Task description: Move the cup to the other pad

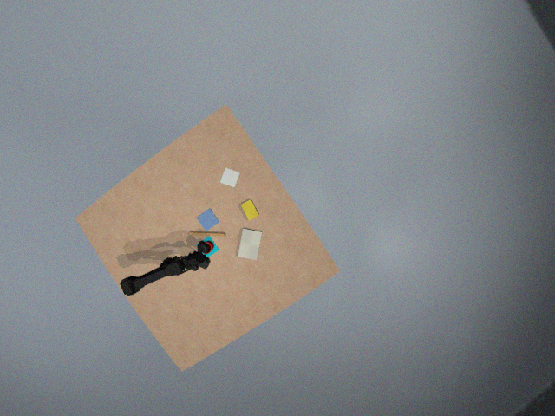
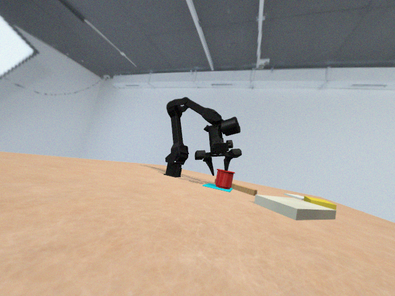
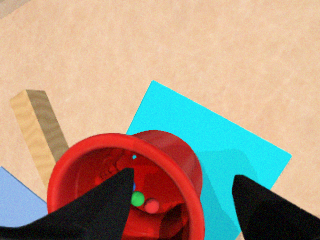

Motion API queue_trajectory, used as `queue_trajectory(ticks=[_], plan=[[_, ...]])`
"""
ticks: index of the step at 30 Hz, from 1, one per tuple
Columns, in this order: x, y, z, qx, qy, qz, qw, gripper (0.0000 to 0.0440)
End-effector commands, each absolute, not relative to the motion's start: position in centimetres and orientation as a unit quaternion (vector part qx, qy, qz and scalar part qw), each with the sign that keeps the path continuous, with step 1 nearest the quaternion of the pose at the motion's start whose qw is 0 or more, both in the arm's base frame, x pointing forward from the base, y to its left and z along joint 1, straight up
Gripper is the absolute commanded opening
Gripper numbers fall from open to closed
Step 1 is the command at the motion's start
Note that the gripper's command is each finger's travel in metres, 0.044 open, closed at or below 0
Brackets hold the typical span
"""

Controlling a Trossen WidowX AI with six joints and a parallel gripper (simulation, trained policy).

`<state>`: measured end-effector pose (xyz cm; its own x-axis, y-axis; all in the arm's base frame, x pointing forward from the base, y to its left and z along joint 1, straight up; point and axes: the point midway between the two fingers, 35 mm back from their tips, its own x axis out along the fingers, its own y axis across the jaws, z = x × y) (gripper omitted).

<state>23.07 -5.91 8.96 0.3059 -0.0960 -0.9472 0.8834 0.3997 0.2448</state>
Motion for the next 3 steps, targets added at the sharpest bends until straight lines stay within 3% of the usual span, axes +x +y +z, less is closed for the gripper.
queue_trajectory(ticks=[1,3], plan=[[22.85,-6.03,9.62,0.423,0.46,-0.348,0.699,0.0265],[22.75,-6.12,10.01,0.425,0.454,-0.346,0.702,0.0275]])
